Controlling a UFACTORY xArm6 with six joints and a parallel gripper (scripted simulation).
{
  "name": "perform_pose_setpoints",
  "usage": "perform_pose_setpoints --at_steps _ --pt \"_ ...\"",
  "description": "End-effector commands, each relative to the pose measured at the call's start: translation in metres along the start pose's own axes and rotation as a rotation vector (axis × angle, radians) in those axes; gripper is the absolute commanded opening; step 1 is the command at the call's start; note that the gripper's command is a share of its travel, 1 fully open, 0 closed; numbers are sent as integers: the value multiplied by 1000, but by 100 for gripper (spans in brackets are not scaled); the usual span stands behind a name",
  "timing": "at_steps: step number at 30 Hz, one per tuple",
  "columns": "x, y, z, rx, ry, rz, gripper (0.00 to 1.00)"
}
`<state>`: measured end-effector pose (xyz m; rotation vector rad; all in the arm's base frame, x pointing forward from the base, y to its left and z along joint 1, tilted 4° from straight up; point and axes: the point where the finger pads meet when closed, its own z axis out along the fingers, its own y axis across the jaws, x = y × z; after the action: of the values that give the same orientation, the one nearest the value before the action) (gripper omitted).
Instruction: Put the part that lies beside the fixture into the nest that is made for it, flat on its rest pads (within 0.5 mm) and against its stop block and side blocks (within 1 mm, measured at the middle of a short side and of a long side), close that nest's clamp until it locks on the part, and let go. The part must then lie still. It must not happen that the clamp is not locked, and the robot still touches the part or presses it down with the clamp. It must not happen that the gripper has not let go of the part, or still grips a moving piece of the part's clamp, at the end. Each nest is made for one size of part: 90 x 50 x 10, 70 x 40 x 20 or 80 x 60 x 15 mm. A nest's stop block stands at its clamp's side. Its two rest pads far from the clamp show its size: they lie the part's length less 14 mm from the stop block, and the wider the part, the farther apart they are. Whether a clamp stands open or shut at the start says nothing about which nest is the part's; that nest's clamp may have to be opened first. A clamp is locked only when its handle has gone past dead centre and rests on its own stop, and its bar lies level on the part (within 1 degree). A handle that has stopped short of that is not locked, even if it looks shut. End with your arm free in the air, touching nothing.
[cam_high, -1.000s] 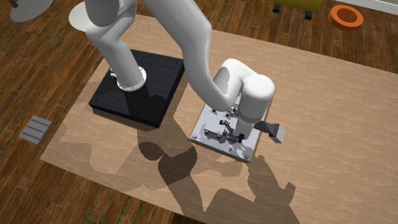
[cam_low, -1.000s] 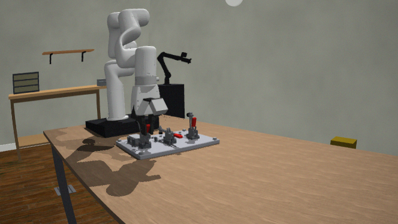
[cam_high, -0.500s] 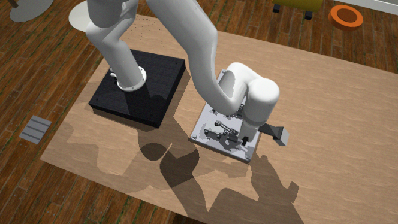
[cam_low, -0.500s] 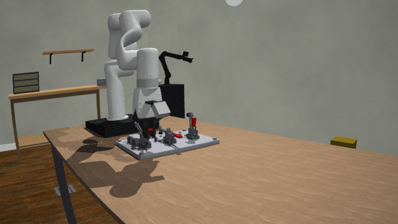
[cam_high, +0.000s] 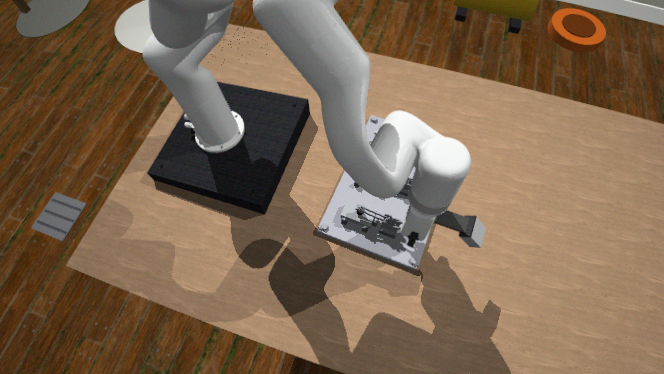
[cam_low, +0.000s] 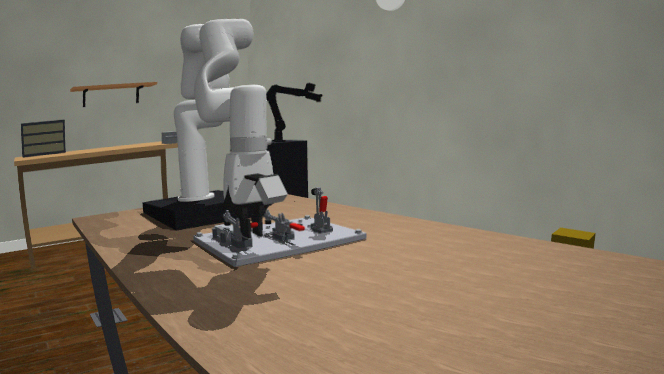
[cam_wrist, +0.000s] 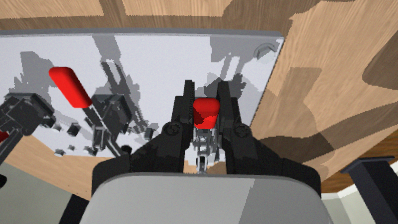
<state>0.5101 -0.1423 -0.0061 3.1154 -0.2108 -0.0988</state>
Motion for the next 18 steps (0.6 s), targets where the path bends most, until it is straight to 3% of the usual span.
perform_pose_setpoints --at_steps 1,18 --pt "2 0 0 0 3 0 0" --pt "5 0 7 0 3 0 0"
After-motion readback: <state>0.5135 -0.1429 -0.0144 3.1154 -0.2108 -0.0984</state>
